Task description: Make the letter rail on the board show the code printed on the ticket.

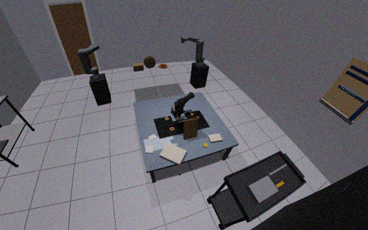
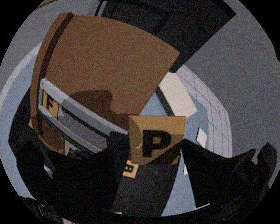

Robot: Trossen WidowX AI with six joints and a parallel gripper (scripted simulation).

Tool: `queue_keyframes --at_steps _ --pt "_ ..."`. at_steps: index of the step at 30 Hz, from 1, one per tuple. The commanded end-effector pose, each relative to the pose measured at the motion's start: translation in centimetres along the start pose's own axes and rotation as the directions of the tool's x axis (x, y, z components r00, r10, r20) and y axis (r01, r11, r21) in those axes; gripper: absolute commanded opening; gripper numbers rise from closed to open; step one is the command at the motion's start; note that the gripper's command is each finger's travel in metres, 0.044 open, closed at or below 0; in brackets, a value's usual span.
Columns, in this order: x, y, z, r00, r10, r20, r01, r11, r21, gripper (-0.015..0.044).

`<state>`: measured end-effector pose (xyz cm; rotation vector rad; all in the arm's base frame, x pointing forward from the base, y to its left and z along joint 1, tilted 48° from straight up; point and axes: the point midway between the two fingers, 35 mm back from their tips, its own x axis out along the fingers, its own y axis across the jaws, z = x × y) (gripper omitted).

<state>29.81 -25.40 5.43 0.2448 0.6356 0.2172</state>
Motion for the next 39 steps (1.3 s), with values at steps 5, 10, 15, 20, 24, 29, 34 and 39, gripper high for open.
queue_keyframes --at_steps 5,10,15,20,24,29,34,39 --pt "0.3 -1.6 -4.3 0.998 0.043 0.039 -0.051 0.97 0.236 0.0" --pt "0.4 -2.3 -7.0 0.995 0.063 0.074 -0.086 0.922 0.376 0.0" --pt "0.4 -2.8 -9.5 0.99 0.076 0.115 -0.124 0.856 0.502 0.0" --pt "0.4 -2.8 -9.8 0.99 0.077 0.121 -0.129 0.845 0.518 0.0" --pt "1.4 -2.9 -9.8 0.99 0.076 0.119 -0.128 0.846 0.518 0.0" --pt "3.6 -2.7 -9.5 0.99 0.077 0.119 -0.128 0.846 0.518 0.0" --pt "5.3 -2.4 -9.1 0.989 0.079 0.125 -0.132 0.845 0.518 0.0" --pt "5.3 -2.4 -9.1 0.989 0.079 0.125 -0.133 0.845 0.518 0.0"
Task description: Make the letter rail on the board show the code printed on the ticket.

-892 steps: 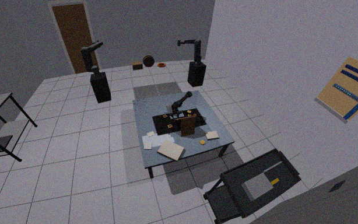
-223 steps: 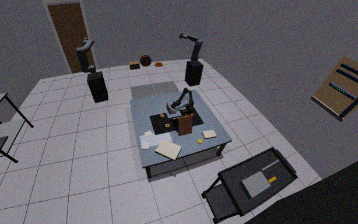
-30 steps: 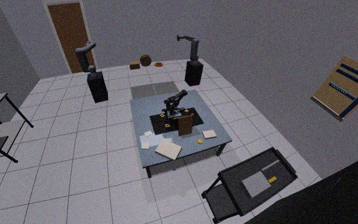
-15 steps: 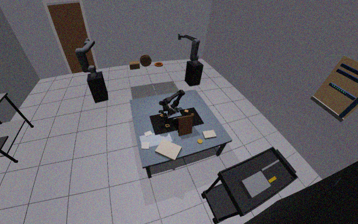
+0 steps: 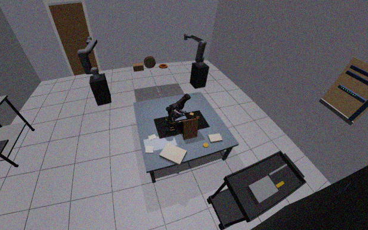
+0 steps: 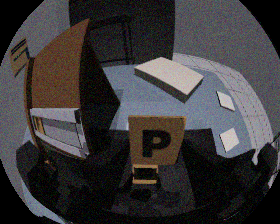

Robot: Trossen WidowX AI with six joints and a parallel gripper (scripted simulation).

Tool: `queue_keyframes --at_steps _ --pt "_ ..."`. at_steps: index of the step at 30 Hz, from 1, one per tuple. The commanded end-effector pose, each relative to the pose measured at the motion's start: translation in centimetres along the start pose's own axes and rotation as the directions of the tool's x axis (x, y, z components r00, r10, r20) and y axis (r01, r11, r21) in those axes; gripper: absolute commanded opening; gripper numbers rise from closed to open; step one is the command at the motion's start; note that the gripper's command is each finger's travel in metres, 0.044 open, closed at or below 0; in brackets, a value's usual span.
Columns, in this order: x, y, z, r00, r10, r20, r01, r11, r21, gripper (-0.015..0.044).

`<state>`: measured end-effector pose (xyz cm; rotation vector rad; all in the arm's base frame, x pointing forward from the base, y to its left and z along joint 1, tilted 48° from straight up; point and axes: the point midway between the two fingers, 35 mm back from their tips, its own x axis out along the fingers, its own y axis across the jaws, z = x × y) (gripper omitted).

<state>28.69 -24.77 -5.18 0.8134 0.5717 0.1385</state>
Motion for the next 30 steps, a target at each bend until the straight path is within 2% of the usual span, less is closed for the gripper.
queue_keyframes --at_steps 1,30 --pt "0.1 -0.1 0.0 1.0 -0.005 0.002 0.005 1.0 0.008 0.0" --pt "0.0 1.3 0.0 1.0 -0.004 0.001 0.004 1.0 0.009 0.0"
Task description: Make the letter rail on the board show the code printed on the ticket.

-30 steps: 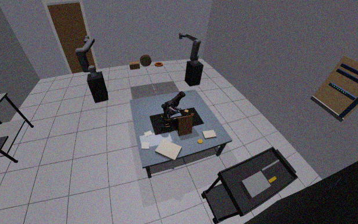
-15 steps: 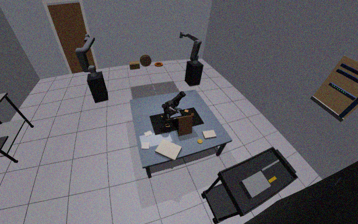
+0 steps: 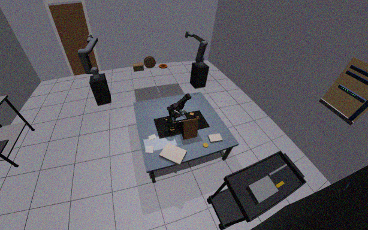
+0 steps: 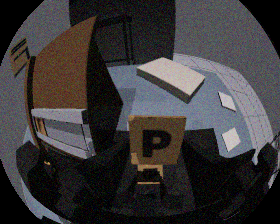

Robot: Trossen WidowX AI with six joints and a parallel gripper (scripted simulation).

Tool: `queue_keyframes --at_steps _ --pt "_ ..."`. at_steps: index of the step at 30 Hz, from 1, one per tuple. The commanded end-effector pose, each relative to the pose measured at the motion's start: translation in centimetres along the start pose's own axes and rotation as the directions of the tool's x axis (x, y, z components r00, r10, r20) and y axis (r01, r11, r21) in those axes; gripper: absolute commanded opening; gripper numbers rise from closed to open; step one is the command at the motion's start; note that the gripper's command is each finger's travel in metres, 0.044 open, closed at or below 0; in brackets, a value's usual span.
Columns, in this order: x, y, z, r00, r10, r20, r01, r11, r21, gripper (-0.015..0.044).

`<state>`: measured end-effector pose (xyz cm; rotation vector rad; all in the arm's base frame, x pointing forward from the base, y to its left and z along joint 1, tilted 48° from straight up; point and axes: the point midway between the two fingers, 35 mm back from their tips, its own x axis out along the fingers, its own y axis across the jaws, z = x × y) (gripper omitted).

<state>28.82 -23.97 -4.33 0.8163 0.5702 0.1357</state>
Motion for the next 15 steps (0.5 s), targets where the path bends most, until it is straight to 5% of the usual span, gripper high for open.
queue_keyframes --at_steps 1,15 --pt "0.01 0.18 -0.06 1.0 -0.003 -0.001 0.003 1.0 0.006 0.0" --pt "0.04 0.88 -0.09 1.0 -0.003 -0.001 0.003 1.0 0.006 0.0"
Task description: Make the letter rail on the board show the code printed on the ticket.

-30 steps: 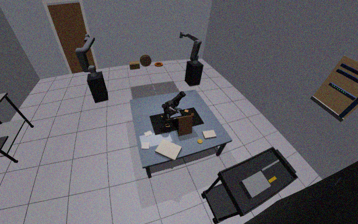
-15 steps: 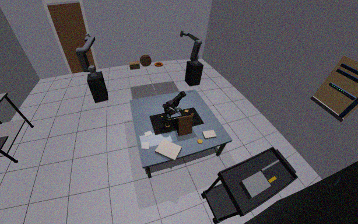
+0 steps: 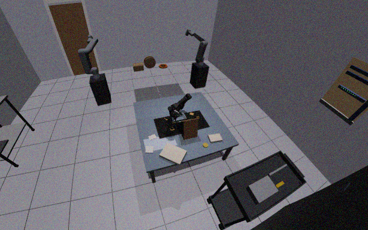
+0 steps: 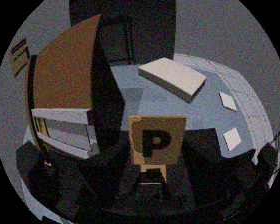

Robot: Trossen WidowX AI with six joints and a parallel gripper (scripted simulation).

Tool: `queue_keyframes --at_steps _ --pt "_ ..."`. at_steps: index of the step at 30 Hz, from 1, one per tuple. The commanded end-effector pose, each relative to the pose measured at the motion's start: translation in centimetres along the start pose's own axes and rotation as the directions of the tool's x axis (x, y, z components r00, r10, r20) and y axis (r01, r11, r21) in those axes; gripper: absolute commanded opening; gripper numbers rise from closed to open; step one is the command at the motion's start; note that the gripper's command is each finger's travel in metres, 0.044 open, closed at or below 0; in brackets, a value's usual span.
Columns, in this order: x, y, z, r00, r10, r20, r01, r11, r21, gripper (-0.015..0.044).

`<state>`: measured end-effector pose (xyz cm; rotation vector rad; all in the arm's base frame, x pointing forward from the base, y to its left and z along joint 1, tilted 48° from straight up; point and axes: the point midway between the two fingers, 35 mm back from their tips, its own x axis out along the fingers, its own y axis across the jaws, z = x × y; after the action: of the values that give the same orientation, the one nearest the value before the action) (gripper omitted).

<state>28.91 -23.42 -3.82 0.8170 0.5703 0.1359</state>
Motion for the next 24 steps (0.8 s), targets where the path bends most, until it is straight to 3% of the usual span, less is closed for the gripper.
queue_keyframes --at_steps 1,24 --pt "0.0 0.2 -0.1 1.0 -0.003 -0.001 0.003 1.0 0.006 0.0" --pt "0.0 1.3 -0.1 1.0 -0.003 -0.001 0.003 1.0 0.007 0.0"
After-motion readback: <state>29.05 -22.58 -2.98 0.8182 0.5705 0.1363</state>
